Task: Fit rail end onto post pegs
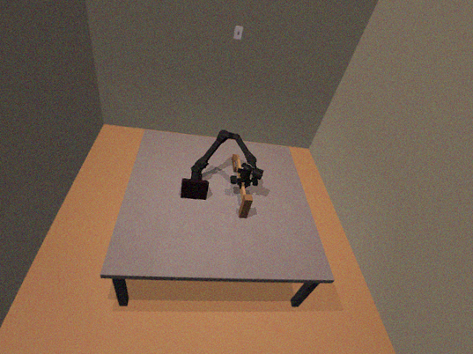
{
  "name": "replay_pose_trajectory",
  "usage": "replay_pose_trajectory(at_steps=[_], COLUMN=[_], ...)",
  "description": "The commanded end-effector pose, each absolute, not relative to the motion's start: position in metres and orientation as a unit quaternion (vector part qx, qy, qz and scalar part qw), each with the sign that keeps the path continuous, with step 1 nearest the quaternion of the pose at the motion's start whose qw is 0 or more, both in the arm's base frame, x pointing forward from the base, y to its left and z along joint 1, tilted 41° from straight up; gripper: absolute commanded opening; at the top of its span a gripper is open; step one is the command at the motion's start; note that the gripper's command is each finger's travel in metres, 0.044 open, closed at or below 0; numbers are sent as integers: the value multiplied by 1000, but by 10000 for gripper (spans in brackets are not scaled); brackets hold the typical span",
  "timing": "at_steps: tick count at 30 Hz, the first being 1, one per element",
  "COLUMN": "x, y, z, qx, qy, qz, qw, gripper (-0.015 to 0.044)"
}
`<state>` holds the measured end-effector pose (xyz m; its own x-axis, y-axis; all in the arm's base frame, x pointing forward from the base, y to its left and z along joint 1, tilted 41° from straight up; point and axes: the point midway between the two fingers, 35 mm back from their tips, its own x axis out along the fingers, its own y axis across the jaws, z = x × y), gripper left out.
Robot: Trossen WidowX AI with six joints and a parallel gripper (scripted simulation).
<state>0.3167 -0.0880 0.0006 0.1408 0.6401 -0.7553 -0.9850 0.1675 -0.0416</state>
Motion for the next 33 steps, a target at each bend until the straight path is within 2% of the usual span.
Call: replay_pose_trajectory(at_steps=[1,33], x=[318,316], y=[-92,-99], z=[1,-6], qx=[-286,-286], qy=[305,305], qz=[577,577], qw=[701,701], gripper=[0,0])
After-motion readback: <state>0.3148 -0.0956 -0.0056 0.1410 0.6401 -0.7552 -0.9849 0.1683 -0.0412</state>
